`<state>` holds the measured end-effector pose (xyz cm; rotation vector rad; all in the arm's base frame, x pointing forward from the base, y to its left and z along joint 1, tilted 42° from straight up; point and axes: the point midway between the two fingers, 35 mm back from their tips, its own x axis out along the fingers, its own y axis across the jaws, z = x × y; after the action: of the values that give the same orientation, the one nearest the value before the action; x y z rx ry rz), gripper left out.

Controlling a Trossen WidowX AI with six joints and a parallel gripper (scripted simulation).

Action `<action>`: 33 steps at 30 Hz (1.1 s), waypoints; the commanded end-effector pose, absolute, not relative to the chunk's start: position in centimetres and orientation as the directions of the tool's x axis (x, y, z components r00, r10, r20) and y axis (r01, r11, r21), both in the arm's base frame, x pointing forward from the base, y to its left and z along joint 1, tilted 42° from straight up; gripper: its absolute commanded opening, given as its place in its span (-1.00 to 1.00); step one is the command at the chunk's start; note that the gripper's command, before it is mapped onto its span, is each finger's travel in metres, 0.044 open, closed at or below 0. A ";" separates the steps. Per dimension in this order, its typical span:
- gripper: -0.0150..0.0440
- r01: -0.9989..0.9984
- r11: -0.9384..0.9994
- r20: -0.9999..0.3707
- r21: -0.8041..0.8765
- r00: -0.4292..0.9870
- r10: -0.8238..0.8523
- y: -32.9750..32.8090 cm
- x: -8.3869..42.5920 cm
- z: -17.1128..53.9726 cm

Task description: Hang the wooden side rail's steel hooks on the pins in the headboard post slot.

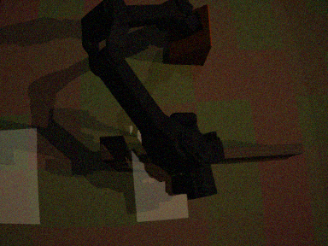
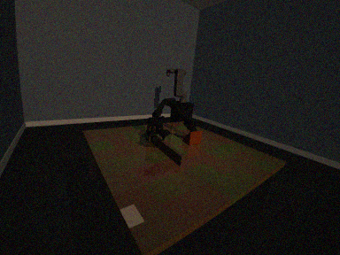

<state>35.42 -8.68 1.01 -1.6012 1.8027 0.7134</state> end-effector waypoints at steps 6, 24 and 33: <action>1.00 -0.993 0.118 -0.742 0.003 -0.081 -0.665 -9.5 35.0 0.1; -0.20 -0.993 0.118 -0.742 0.003 -0.081 -0.665 -9.5 35.0 0.1; -0.49 -0.993 0.118 -0.742 0.003 -0.081 -0.665 -9.5 35.0 0.1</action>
<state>35.04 -9.44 0.13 -1.6018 1.8089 0.7190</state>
